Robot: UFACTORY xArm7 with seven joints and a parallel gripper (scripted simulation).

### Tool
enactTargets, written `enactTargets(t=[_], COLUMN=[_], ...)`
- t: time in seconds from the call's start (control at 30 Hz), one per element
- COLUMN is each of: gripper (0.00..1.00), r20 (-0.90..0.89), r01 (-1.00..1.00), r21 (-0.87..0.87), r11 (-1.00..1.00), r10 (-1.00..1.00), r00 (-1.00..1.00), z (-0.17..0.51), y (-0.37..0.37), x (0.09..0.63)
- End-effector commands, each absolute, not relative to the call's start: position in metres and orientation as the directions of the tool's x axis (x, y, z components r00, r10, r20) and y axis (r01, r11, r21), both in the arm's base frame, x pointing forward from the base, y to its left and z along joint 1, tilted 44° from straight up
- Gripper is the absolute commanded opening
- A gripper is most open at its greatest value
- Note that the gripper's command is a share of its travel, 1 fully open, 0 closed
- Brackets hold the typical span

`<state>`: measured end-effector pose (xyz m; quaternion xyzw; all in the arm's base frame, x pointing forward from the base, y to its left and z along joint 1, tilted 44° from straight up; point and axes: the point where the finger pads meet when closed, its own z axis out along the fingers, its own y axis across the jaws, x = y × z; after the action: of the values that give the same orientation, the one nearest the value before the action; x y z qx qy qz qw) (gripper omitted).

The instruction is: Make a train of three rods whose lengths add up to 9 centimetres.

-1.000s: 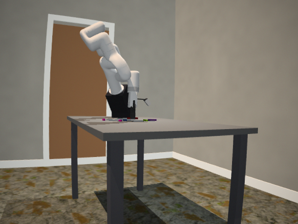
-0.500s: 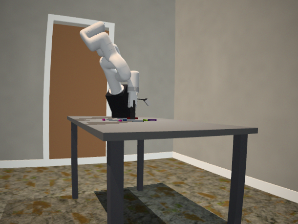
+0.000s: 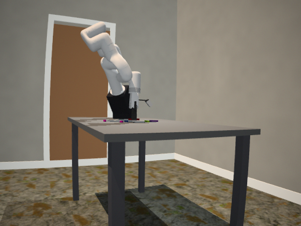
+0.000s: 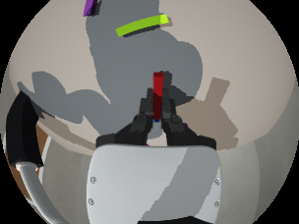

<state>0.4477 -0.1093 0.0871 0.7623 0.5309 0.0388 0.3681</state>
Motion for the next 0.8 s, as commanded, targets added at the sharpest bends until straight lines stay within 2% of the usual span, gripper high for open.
enactTargets(t=[0.0, 0.77], gripper=[0.04, 0.04], r20=[-0.332, -0.332], r01=[0.781, 0.781], r21=[0.603, 0.603], r11=[-0.163, -0.163], r10=[0.839, 0.839], r00=[0.432, 0.432], z=[0.0876, 0.0787], y=[-0.1085, -0.1148], x=[0.4483, 0.4538])
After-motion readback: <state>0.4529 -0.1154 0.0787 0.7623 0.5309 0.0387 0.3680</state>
